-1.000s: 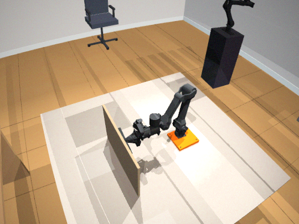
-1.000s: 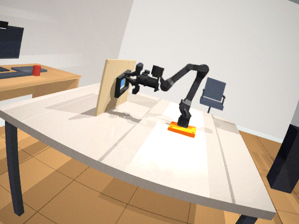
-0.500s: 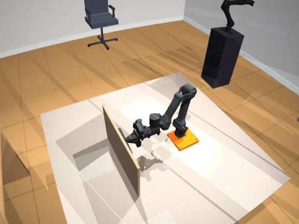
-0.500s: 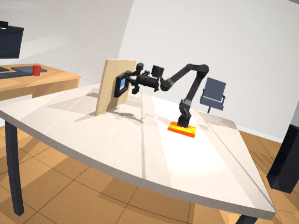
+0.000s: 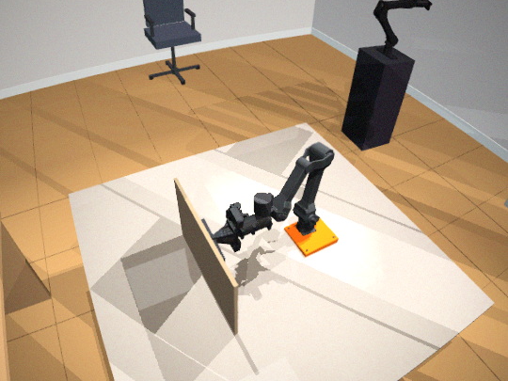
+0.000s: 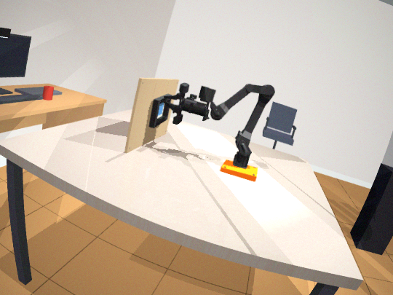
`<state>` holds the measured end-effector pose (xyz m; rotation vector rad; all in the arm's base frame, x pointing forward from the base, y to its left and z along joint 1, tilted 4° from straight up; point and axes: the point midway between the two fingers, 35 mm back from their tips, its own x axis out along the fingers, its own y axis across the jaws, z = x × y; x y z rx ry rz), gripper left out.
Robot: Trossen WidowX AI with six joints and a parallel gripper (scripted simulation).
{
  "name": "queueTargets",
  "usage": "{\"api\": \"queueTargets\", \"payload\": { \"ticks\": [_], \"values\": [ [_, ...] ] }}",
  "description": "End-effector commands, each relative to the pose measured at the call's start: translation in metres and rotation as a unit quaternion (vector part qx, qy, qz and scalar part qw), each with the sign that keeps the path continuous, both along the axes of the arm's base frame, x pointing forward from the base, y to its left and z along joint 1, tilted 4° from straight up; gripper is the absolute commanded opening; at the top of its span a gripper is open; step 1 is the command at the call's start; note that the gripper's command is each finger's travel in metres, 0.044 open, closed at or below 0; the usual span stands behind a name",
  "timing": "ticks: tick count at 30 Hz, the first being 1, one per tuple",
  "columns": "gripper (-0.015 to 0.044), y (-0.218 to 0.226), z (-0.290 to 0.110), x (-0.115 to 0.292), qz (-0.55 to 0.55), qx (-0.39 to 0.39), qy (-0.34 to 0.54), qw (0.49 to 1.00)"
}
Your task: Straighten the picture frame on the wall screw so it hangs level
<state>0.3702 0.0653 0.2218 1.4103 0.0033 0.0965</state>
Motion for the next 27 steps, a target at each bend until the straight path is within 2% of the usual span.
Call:
{"api": "queueTargets", "payload": {
  "ticks": [1,23,27],
  "values": [
    [0.0000,-0.0001,-0.0003,0.0001,0.001,0.009,0.001,1.000],
    [0.0000,-0.0004,-0.0006,0.0001,0.004,0.069,0.005,0.998],
    [0.0105,-0.0004,-0.0003,0.0000,0.003,0.059,0.004,0.998]
  ]
}}
